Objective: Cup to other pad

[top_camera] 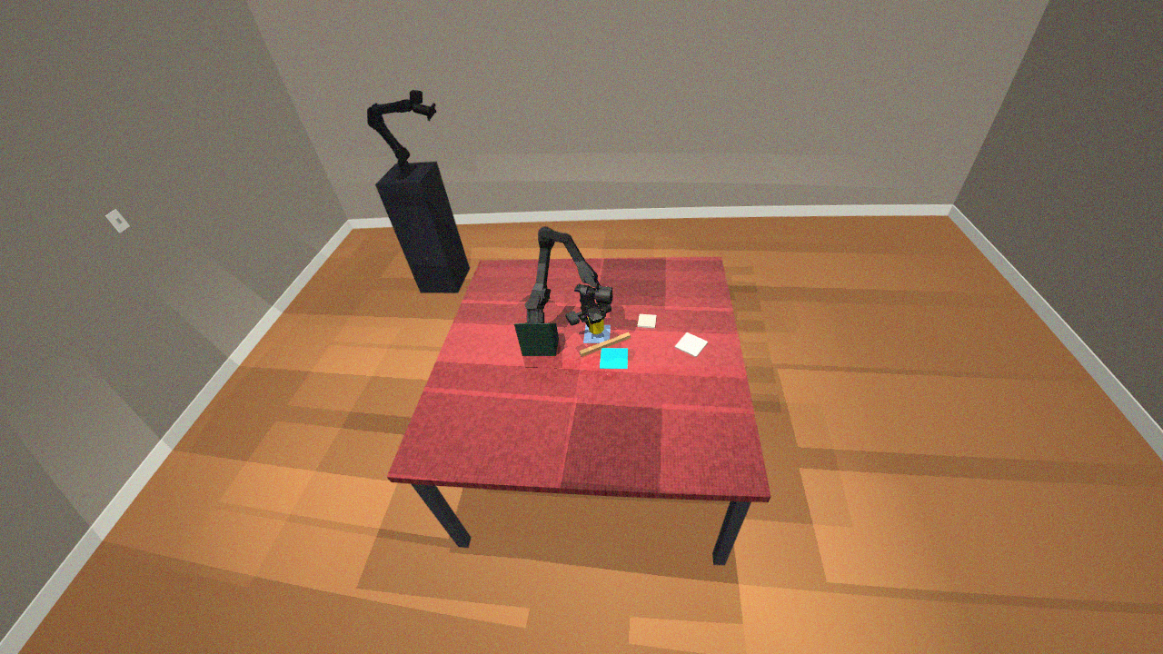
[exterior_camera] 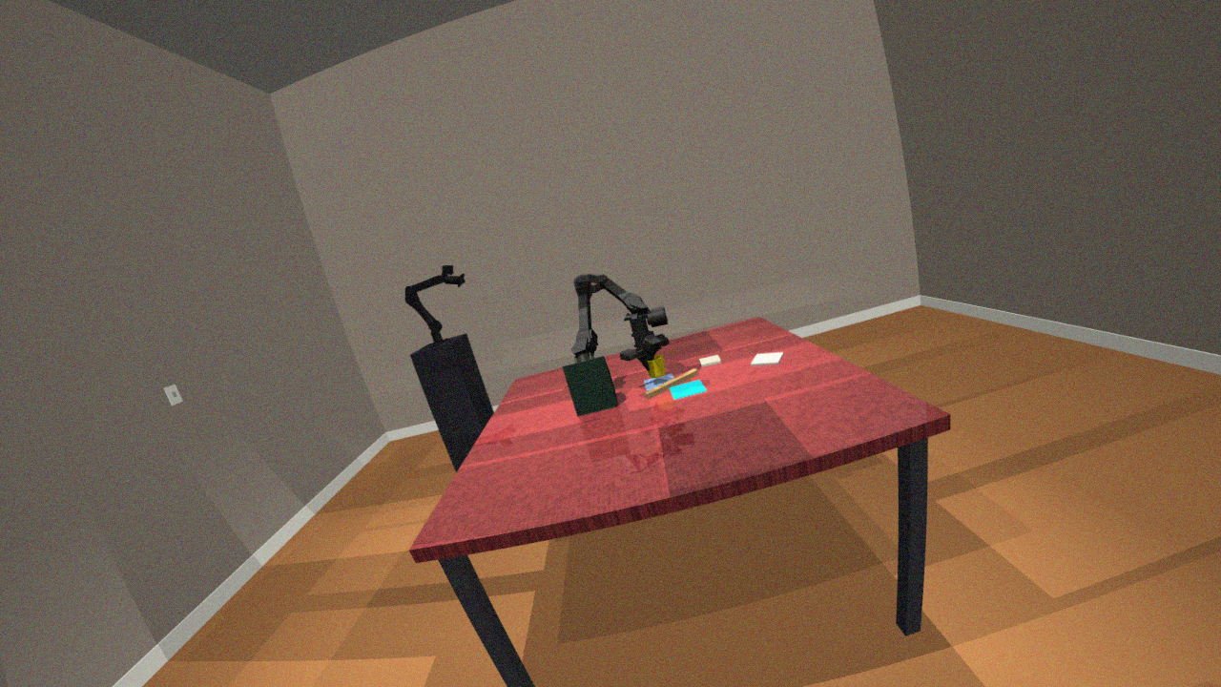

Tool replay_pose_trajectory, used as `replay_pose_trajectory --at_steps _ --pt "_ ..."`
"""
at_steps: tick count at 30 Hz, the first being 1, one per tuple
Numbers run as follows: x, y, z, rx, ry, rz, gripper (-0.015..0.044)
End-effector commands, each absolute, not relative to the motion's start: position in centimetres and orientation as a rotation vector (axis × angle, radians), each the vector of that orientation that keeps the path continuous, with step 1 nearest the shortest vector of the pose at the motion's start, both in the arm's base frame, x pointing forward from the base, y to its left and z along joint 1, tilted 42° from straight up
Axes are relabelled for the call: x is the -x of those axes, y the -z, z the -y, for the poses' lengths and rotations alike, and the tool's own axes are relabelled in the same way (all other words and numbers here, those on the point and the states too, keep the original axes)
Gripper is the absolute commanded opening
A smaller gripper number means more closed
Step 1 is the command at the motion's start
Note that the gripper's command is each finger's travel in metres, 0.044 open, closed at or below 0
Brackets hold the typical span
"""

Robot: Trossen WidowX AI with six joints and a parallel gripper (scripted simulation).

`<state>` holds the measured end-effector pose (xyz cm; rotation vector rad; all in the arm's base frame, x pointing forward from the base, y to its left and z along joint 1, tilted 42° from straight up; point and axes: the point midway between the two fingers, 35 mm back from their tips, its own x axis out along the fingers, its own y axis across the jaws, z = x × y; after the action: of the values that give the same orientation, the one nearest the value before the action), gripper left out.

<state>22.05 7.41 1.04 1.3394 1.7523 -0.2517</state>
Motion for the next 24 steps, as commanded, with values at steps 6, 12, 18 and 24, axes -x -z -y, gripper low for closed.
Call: replay_pose_trajectory --at_steps 6,12,18,24 --pt "-21.98 -2.38 -6.14 -1.335 0.247 -1.748 0.0000" --pt "-21.93 -2.10 -6.40 -1.343 0.251 -1.751 0.0000" --pt "-21.93 -2.10 -6.40 -1.343 0.251 -1.751 0.0000" --pt "-21.98 -2.06 -6.35 -1.343 0.251 -1.751 0.0000"
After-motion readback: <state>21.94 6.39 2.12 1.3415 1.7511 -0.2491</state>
